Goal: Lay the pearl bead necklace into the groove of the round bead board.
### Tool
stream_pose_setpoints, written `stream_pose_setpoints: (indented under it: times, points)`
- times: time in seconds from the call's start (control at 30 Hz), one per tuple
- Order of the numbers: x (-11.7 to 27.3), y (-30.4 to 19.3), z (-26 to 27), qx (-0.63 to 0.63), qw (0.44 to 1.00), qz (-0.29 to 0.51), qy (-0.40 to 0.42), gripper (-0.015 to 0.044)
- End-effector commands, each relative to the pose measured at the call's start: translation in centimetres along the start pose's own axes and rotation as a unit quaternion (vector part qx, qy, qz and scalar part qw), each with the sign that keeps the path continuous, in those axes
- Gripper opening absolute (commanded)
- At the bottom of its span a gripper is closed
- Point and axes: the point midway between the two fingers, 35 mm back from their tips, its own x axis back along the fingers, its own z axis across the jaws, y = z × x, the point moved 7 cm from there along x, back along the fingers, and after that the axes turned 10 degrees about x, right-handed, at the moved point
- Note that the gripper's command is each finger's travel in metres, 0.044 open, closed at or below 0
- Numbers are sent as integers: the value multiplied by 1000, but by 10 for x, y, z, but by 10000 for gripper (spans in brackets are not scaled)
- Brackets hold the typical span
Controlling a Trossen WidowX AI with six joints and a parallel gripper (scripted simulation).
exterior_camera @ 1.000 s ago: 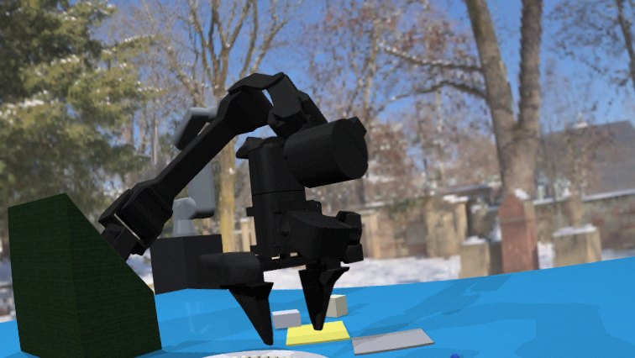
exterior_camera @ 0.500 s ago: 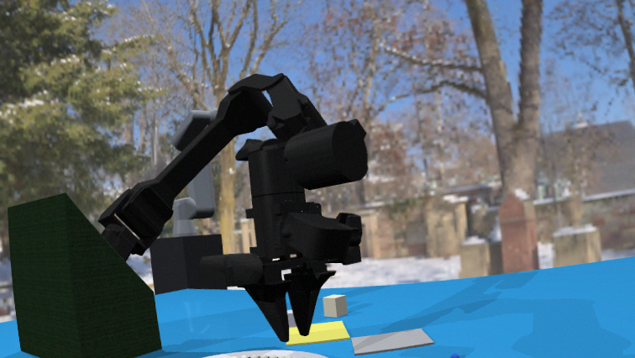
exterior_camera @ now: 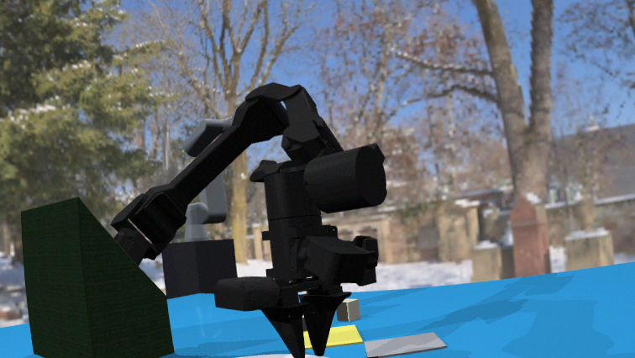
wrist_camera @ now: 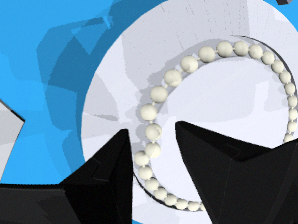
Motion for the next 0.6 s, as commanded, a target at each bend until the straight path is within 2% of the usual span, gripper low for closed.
stream_pose_setpoints:
  times: [0.0, 0.23, 0.4, 0.57]
  points:
    - [-9, -3, -1, -6, 1000, 4, 3, 120]
    - [-11, -3, -1, -6, 1000, 4, 3, 120]
    - [-9, -2, -1, -2, 1000, 2, -1, 0]
    - [-9, -2, -1, -2, 1000, 2, -1, 0]
